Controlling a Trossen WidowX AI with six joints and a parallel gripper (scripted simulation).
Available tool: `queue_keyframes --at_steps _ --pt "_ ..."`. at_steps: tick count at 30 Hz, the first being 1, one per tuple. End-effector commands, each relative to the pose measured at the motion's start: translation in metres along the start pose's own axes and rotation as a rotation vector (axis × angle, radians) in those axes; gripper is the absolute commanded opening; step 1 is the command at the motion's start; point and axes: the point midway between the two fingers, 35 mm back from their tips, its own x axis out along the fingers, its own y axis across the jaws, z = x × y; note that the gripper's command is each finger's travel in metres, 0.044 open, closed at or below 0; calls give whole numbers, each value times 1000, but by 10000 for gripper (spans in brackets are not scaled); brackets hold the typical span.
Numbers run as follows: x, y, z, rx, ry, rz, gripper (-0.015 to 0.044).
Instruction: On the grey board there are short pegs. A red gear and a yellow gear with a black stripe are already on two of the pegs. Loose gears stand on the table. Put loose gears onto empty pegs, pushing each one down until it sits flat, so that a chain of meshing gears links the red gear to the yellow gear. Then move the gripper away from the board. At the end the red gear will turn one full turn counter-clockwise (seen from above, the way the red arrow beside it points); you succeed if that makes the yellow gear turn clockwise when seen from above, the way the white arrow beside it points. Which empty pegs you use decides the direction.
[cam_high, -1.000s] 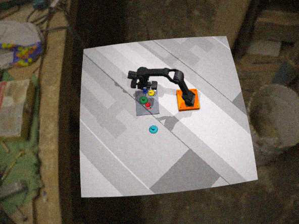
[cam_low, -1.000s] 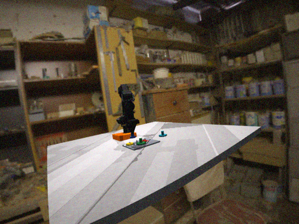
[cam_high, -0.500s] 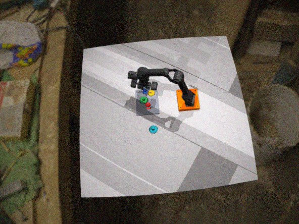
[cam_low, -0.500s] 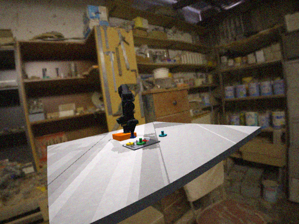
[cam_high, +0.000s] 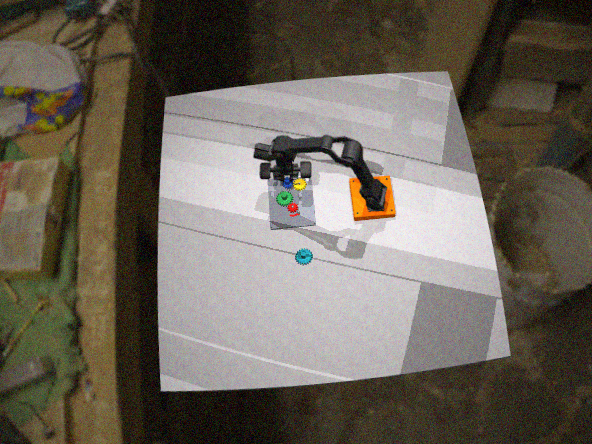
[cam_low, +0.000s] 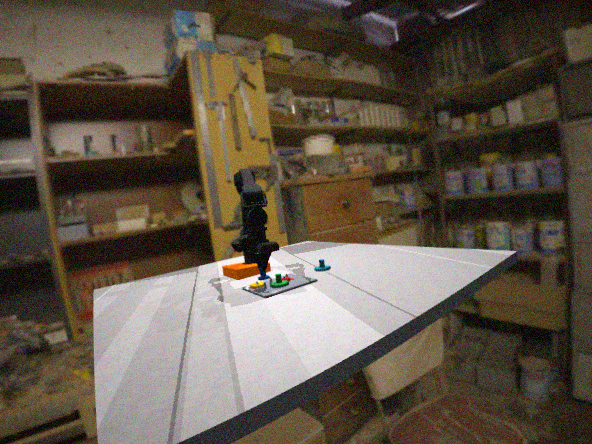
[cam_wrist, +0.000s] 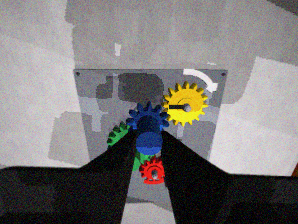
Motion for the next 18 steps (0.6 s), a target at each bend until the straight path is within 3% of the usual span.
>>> queue_keyframes --at_steps 1,18 --pt "6 -1 0 23 0 -4 0" --pt "25 -1 0 430 -1 -4 0"
